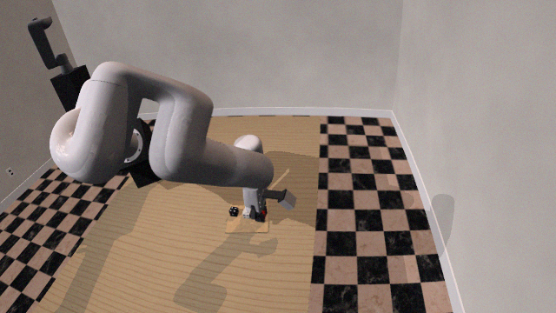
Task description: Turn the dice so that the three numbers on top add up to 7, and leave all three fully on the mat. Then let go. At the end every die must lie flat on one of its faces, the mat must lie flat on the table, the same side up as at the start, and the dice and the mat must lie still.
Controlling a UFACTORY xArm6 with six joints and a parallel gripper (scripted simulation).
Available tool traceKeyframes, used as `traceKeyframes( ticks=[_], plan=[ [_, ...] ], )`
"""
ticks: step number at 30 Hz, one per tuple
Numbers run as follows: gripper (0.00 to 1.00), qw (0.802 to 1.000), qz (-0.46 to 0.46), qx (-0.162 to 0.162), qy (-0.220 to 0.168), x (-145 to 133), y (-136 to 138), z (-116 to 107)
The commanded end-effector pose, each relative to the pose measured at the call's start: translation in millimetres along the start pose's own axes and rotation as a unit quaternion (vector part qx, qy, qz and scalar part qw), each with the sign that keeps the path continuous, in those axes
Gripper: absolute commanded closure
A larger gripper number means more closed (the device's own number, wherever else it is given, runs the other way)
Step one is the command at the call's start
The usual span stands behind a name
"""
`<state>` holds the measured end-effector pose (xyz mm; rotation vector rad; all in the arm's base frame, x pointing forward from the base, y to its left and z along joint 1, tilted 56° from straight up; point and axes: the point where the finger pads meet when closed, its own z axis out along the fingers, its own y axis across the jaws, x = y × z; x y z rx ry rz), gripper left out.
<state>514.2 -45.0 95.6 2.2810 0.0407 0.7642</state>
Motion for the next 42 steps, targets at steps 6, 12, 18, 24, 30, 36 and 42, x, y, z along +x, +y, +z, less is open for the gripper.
traceKeyframes(
  ticks=[6, 12, 18, 24, 30, 36, 42],
  plan=[
    [0.75, 1.0, 0.0, 0.001, 0.001, 1, 0, -1],
    [0.67, 1.0, 0.0, 0.001, 0.001, 1, 0, -1],
    [0.58, 1.0, 0.0, 0.001, 0.001, 1, 0, -1],
    [0.58, 1.0, 0.0, 0.001, 0.001, 1, 0, -1],
    [0.58, 1.0, 0.0, 0.001, 0.001, 1, 0, -1],
    [0.58, 1.0, 0.0, 0.001, 0.001, 1, 0, -12],
    [0.58, 1.0, 0.0, 0.001, 0.001, 1, 0, -30]
  ],
)
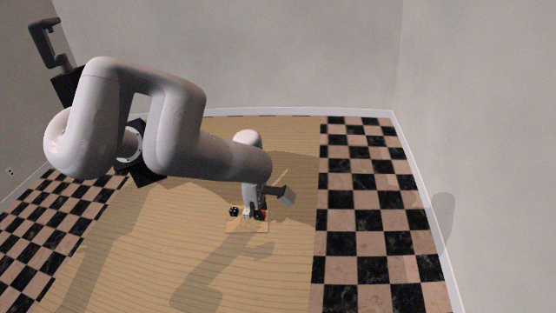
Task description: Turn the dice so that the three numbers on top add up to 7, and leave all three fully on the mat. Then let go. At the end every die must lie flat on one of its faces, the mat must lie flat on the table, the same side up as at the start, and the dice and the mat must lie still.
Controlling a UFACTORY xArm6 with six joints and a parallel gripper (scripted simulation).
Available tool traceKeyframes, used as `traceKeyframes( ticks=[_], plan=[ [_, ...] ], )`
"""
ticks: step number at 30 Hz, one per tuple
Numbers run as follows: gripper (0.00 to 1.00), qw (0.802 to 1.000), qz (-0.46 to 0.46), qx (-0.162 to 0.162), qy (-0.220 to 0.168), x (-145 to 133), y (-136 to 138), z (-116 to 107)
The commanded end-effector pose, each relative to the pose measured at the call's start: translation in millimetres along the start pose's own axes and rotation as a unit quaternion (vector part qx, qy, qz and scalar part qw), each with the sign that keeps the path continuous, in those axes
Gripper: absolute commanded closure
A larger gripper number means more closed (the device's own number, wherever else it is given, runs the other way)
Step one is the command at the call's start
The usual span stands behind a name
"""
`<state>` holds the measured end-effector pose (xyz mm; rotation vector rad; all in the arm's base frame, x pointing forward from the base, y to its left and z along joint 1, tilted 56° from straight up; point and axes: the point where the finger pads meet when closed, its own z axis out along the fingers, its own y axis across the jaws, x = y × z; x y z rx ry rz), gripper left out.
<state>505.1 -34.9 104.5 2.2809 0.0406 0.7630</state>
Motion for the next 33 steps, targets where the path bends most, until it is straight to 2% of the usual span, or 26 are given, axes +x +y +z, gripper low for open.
traceKeyframes(
  ticks=[1, 11, 20, 21, 33],
  plan=[
    [0.58, 1.0, 0.0, 0.001, 0.001, 1, 0, -19],
    [0.58, 1.0, 0.0, 0.001, 0.001, 1, 0, -67],
    [0.58, 1.0, 0.0, 0.001, 0.001, 1, 0, -75],
    [0.0, 1.0, 0.0, 0.001, 0.001, 1, 0, -75],
    [0.0, 1.0, 0.0, 0.001, 0.001, 1, 0, -75]
  ],
)
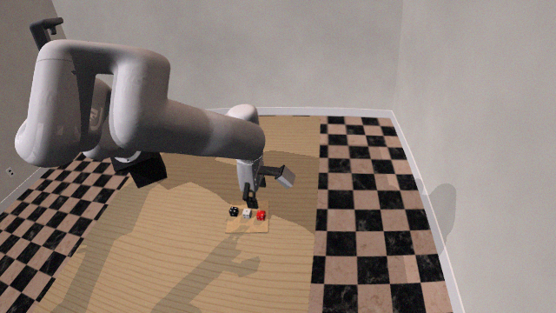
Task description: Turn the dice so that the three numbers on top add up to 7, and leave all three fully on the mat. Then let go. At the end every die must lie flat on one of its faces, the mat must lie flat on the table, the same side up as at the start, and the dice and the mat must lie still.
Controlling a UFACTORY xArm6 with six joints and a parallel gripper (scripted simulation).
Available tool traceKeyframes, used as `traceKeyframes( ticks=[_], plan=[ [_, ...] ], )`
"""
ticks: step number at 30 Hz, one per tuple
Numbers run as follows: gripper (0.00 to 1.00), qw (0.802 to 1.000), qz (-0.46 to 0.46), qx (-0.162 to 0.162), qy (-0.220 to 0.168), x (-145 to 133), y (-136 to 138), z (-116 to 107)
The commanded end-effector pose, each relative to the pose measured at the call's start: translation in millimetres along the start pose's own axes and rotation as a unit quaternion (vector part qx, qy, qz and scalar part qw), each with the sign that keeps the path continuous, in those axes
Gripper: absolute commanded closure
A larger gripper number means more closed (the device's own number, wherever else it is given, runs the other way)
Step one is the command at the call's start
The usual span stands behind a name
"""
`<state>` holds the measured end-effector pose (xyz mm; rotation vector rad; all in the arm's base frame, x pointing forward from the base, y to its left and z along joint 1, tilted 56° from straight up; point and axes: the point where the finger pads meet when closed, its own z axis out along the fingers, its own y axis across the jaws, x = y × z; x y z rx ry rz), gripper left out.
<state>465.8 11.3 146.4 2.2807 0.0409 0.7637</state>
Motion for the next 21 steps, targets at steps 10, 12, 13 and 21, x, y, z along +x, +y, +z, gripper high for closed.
traceKeyframes(
  ticks=[10, 12, 13, 21],
  plan=[
    [0.0, 1.0, 0.0, 0.001, 0.001, 1, 0, -1],
    [0.0, 1.0, 0.0, 0.001, 0.001, 1, 0, -4],
    [0.0, 1.0, 0.0, 0.001, 0.001, 1, 0, -4],
    [0.0, 1.0, 0.0, 0.001, 0.001, 1, 0, -27]
  ],
)
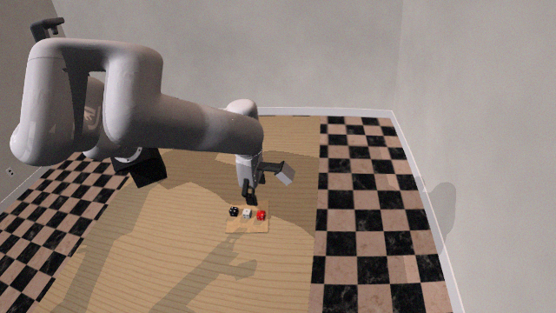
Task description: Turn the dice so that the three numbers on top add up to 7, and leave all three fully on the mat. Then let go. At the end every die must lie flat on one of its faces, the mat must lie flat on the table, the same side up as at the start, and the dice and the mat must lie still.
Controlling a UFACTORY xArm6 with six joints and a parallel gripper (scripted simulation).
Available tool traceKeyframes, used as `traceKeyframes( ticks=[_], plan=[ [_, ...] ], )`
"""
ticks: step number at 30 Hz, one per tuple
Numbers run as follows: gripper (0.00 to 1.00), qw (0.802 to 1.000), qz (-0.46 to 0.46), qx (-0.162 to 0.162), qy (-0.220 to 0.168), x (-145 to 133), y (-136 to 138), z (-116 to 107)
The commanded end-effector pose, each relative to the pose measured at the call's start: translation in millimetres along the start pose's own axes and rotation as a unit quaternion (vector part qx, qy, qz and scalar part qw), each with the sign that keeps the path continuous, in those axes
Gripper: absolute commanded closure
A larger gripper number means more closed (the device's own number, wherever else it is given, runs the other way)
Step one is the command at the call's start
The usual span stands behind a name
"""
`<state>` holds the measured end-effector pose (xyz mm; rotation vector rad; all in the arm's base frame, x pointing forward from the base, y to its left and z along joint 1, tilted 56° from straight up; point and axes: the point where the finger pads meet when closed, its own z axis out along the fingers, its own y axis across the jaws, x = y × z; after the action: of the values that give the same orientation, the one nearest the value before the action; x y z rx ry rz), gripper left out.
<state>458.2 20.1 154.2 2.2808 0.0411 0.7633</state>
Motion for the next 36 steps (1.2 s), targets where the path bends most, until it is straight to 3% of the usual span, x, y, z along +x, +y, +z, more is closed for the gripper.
traceKeyframes(
  ticks=[1, 8, 15, 36],
  plan=[
    [0.0, 1.0, 0.0, 0.001, 0.001, 1, 0, -18],
    [0.0, 1.0, 0.0, 0.001, 0.001, 1, 0, -52],
    [0.0, 1.0, 0.0, 0.001, 0.001, 1, 0, -67],
    [0.0, 1.0, 0.0, 0.001, 0.001, 1, 0, -70]
  ],
)
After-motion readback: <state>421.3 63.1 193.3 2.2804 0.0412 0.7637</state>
